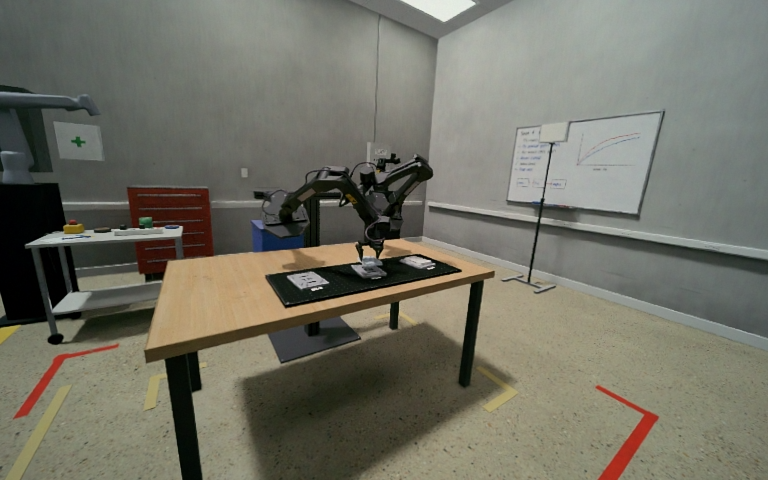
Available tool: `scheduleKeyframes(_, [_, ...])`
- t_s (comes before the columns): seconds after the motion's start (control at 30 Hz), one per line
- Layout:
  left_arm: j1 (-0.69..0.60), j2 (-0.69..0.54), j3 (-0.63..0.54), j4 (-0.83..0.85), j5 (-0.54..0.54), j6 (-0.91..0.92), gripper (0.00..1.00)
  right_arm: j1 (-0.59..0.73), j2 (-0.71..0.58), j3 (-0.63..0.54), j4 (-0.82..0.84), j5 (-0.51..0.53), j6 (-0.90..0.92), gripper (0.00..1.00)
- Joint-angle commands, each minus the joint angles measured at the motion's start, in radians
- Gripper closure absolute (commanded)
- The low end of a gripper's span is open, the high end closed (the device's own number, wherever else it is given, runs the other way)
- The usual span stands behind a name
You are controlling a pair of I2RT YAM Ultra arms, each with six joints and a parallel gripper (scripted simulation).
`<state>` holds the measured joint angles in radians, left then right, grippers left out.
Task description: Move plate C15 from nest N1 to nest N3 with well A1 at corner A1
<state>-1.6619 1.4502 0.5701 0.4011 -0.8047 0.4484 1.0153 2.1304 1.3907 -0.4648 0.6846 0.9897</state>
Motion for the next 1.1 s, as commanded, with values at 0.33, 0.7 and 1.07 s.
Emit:
scheduleKeyframes(0.33, [-0.004,0.013,-0.014,0.015,0.015,0.010,0.00,-0.010,-0.005,-0.040,0.032,0.003,-0.017,0.21])
scheduleKeyframes(0.7, [-0.004,0.013,-0.014,0.015,0.015,0.010,0.00,-0.010,0.020,-0.027,0.056,0.003,-0.036,0.21])
scheduleKeyframes(1.07, [-0.004,0.013,-0.014,0.015,0.015,0.010,0.00,-0.010,0.034,-0.026,0.023,0.003,-0.021,0.21])
